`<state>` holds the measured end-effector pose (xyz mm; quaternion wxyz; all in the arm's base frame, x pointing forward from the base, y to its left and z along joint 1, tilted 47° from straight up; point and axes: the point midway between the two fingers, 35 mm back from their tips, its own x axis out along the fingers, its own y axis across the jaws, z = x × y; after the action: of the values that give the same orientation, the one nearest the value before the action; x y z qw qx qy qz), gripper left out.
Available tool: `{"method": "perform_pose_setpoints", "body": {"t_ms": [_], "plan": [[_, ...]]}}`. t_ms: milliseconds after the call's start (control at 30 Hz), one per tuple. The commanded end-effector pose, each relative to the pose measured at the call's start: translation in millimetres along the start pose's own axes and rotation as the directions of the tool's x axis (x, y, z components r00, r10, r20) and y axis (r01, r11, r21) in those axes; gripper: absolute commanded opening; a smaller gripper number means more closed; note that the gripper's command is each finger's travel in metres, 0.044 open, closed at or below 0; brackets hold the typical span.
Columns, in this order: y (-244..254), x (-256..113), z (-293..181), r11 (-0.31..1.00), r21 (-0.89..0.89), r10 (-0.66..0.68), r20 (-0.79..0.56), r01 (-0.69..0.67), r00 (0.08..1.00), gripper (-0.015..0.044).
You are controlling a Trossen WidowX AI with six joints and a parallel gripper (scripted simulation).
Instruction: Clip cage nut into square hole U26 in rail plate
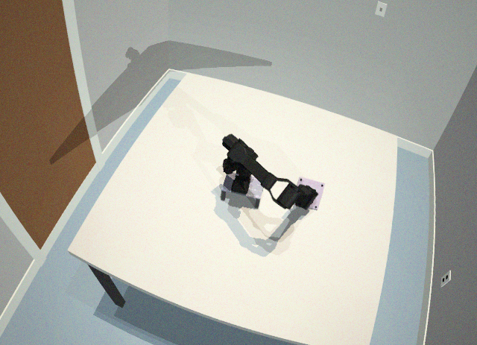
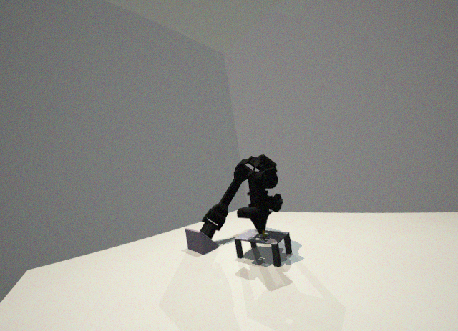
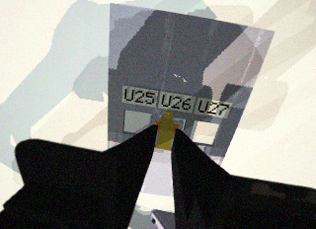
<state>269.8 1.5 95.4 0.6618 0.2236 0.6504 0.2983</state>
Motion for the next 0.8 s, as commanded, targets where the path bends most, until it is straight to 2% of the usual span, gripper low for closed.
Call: {"method": "perform_pose_setpoints", "body": {"t_ms": [0, 767], "plan": [[-0.8, 1.3, 0.5, 1.0, 0.002, 0.018, -0.003, -0.018, 1.0, 0.0037], [-3.7, 1.4, 0.7, 0.999, 0.002, 0.05, -0.003, -0.05, 0.999, 0.0037]]}}
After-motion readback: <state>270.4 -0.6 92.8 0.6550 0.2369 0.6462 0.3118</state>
